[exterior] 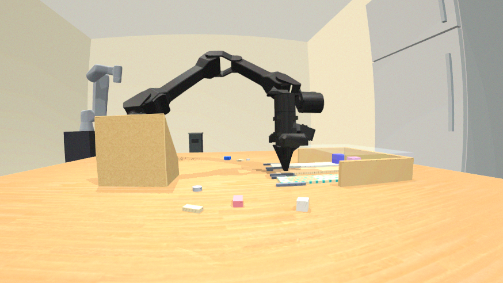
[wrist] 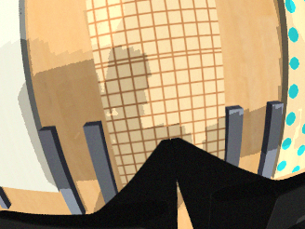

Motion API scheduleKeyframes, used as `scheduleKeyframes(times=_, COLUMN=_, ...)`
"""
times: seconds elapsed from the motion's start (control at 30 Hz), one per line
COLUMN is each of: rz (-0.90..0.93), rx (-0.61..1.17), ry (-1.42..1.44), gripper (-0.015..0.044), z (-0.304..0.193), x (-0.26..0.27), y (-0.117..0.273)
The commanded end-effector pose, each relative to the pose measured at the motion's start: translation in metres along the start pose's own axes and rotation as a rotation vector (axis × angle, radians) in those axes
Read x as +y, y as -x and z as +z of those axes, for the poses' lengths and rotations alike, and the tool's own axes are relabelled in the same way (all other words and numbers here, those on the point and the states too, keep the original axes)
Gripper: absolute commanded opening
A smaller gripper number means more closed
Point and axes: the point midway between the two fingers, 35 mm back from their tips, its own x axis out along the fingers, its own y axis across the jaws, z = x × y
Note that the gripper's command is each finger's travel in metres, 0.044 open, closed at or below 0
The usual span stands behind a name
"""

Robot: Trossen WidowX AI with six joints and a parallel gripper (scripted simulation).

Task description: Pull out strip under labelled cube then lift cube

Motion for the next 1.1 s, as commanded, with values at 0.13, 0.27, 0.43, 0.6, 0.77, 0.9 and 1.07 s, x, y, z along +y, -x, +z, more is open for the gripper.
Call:
scheduleKeyframes(times=0.13, rz=0.005, rx=0.004, ry=-0.006, gripper=0.0000, z=-0.0016, x=0.0001, y=-0.0020)
scheduleKeyframes(times=0.27, rz=0.005, rx=0.004, ry=-0.006, gripper=0.0000, z=-0.0016, x=0.0001, y=-0.0024)
scheduleKeyframes(times=0.43, rz=0.005, rx=0.004, ry=-0.006, gripper=0.0000, z=-0.0016, x=0.0001, y=-0.0029)
scheduleKeyframes(times=0.6, rz=0.005, rx=0.004, ry=-0.006, gripper=0.0000, z=-0.0016, x=0.0001, y=-0.0034)
scheduleKeyframes(times=0.77, rz=0.005, rx=0.004, ry=-0.006, gripper=0.0000, z=-0.0016, x=0.0001, y=-0.0039)
scheduleKeyframes(times=0.9, rz=0.005, rx=0.004, ry=-0.006, gripper=0.0000, z=-0.0016, x=0.0001, y=-0.0043)
scheduleKeyframes(times=1.07, rz=0.005, rx=0.004, ry=-0.006, gripper=0.0000, z=-0.0016, x=0.0001, y=-0.0048)
